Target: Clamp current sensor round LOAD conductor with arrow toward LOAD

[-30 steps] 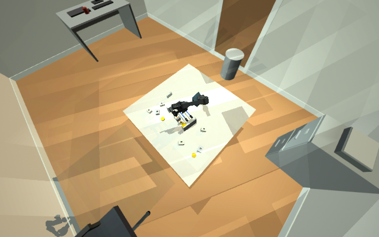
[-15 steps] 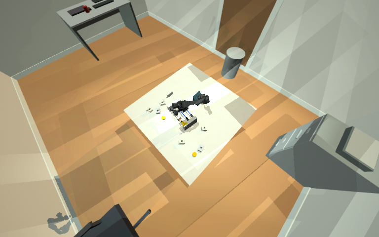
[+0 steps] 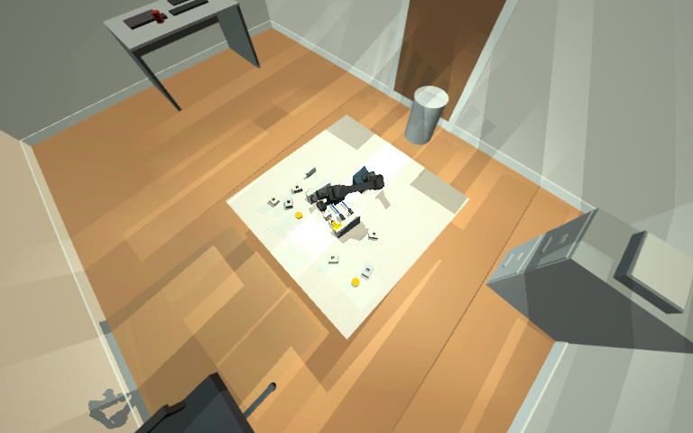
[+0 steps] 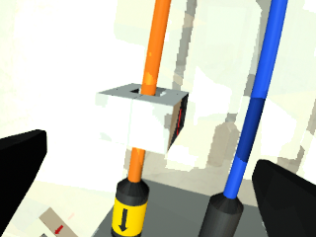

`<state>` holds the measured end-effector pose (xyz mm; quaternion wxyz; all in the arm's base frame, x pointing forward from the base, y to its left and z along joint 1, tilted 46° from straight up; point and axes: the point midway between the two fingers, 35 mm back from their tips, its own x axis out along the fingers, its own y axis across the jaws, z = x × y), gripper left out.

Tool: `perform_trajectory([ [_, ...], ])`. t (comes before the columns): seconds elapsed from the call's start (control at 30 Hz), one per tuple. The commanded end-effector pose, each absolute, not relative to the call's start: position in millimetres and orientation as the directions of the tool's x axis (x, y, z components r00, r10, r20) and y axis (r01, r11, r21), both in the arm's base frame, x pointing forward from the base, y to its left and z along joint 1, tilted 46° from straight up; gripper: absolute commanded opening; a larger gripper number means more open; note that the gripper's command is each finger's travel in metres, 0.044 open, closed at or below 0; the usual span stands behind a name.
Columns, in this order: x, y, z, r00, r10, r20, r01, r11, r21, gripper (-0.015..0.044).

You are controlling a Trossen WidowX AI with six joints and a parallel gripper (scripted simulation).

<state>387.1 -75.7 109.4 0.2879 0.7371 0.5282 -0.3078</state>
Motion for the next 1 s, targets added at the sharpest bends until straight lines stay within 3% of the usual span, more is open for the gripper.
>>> perform_trajectory([
  [0.0, 381, -43, 131, 0.219, 0.432, -0.875, 0.975, -0.122, 0.183, 0.0440],
  [0.13, 369, -14, 166, 0.285, 0.141, -0.948, 0.952, 0.069, 0.297, 0.0440],
  [0.27, 355, 3, 205, 0.417, -0.076, -0.906, 0.896, 0.201, 0.396, 0.0440],
  [0.97, 357, 6, 206, 0.416, -0.049, -0.908, 0.894, 0.205, 0.398, 0.0440],
])
